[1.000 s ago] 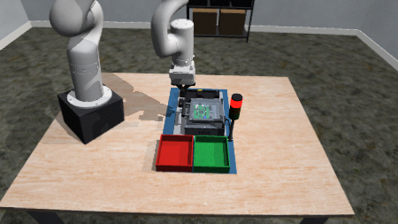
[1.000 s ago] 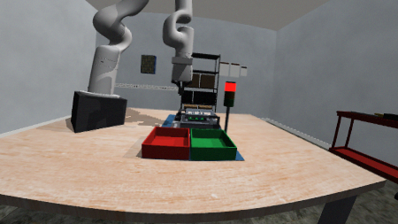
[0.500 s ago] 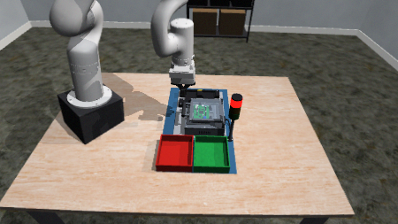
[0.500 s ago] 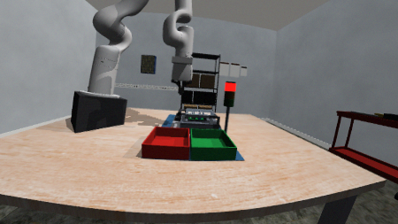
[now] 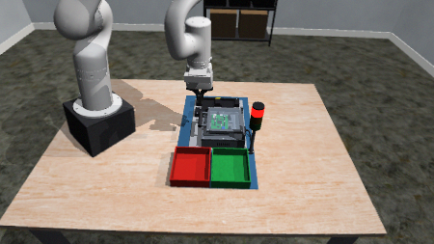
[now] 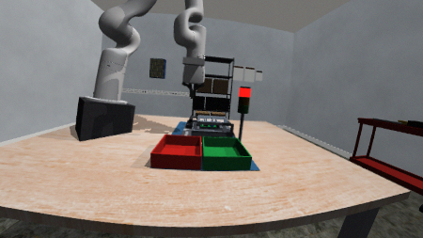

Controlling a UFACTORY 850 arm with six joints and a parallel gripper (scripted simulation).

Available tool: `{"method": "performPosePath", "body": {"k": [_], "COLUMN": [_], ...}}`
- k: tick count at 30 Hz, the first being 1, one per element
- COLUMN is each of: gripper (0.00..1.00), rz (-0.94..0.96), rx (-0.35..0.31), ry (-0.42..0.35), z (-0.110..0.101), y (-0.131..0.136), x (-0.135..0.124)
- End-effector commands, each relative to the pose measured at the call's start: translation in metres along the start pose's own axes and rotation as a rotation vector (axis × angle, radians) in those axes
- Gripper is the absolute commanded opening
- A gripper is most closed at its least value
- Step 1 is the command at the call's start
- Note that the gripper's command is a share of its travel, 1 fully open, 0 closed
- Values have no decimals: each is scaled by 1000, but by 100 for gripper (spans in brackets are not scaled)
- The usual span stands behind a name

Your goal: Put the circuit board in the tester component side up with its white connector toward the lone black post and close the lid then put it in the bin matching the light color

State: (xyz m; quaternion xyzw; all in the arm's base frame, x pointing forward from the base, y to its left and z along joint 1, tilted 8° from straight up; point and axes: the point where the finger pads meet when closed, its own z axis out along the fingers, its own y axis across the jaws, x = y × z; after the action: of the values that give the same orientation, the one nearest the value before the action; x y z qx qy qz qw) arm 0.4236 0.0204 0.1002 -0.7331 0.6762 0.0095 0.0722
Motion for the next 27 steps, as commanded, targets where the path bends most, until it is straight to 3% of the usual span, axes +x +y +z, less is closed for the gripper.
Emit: {"method": "performPosePath", "body": {"k": [1, 15, 27], "gripper": [0, 0, 0], "rz": [0, 54, 353], "rx": [0, 0, 0], "ry": [1, 1, 1], "z": [-2, -2, -2], "y": [-1, -1, -1], "x": [0, 0, 0]}}
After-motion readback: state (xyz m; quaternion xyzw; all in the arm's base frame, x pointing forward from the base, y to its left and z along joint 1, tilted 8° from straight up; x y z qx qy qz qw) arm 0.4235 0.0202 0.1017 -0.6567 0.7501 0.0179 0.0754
